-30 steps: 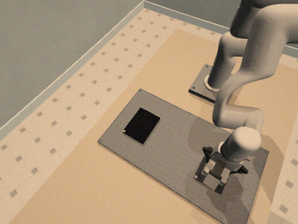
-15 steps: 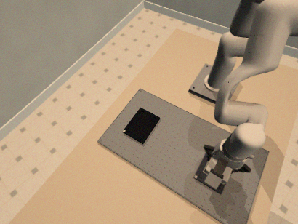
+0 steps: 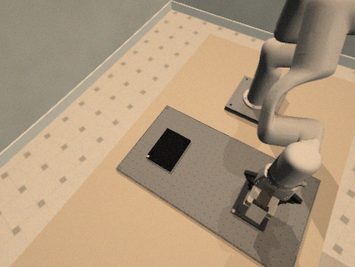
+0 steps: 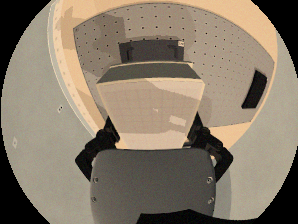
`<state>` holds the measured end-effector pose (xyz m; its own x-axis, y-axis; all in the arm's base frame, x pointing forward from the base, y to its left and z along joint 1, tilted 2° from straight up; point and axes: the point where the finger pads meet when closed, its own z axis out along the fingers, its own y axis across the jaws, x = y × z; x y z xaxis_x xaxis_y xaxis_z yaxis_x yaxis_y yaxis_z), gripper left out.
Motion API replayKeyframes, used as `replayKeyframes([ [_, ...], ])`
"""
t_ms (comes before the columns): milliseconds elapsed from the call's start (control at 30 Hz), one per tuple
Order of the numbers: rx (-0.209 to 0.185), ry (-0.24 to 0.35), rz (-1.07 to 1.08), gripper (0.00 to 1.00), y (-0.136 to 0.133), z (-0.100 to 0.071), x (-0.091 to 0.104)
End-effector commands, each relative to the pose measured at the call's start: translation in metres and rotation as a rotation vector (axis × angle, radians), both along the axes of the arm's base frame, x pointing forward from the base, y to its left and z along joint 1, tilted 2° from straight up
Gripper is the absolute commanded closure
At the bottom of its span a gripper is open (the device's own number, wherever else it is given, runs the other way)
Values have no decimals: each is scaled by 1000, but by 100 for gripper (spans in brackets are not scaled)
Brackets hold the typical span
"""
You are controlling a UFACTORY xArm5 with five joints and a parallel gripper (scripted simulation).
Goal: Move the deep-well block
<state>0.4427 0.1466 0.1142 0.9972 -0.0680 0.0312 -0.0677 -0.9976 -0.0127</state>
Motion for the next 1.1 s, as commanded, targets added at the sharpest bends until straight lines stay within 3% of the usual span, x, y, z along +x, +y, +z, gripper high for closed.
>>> replayKeyframes([
  [0,1,-4,0,100,0,2,1],
  [400,0,-4,10,100,-10,2,0],
  [1067,-4,-6,9,100,-69,2,-6],
])
